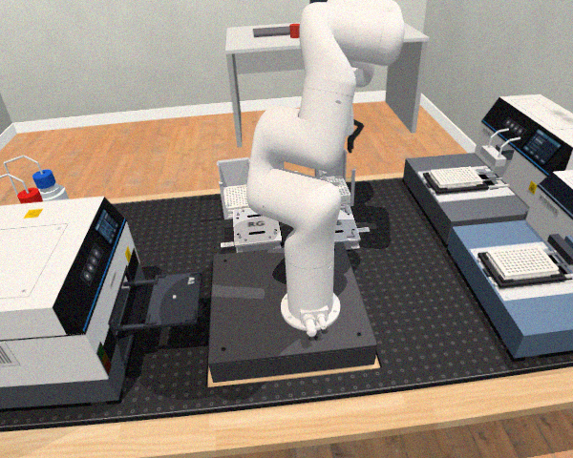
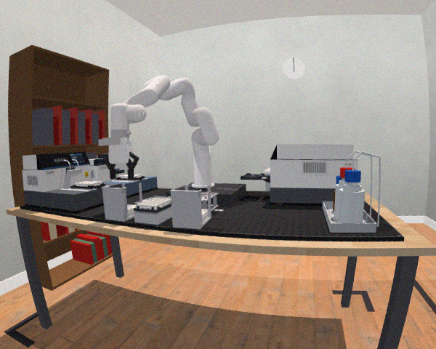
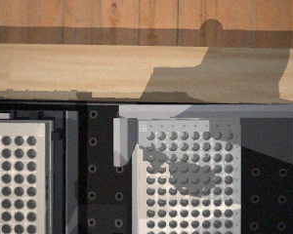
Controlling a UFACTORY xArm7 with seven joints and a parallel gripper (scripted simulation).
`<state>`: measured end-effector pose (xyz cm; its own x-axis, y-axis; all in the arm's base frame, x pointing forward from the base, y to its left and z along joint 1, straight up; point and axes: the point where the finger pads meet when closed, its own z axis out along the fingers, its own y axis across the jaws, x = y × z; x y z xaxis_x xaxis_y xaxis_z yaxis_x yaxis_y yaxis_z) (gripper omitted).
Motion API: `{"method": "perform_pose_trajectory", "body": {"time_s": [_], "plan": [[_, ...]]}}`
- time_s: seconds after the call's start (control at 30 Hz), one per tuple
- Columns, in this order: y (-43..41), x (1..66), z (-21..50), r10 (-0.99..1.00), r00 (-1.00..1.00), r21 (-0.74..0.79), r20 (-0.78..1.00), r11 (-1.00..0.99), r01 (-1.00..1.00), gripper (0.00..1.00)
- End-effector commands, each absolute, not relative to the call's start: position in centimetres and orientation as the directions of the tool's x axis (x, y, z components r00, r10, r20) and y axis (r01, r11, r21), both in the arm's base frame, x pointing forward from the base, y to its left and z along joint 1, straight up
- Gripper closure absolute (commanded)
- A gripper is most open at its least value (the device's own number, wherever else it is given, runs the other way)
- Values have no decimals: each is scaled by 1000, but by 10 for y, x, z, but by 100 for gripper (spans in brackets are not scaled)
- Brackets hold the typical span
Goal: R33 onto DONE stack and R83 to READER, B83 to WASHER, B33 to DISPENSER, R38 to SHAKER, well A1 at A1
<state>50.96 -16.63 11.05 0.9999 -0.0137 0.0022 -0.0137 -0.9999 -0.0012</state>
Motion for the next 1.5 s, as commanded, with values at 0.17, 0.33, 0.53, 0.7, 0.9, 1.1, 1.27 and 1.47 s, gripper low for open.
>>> {"method": "perform_pose_trajectory", "body": {"time_s": [0.17,0.33,0.53,0.7,0.9,1.1,1.27,1.47], "plan": [[-167,511,122,-14,1000,0,6,-1000,-14,0],[-167,511,129,-14,1000,0,6,-1000,-14,0],[-167,511,137,-14,1000,0,6,-1000,-14,0],[-167,511,141,-14,1000,0,6,-1000,-14,0],[-167,511,149,-14,1000,0,6,-1000,-14,0],[-167,511,157,-14,1000,0,6,-1000,-14,0],[-167,511,161,-14,1000,0,6,-1000,-14,0],[-167,511,169,-14,1000,0,6,-1000,-14,0]]}}
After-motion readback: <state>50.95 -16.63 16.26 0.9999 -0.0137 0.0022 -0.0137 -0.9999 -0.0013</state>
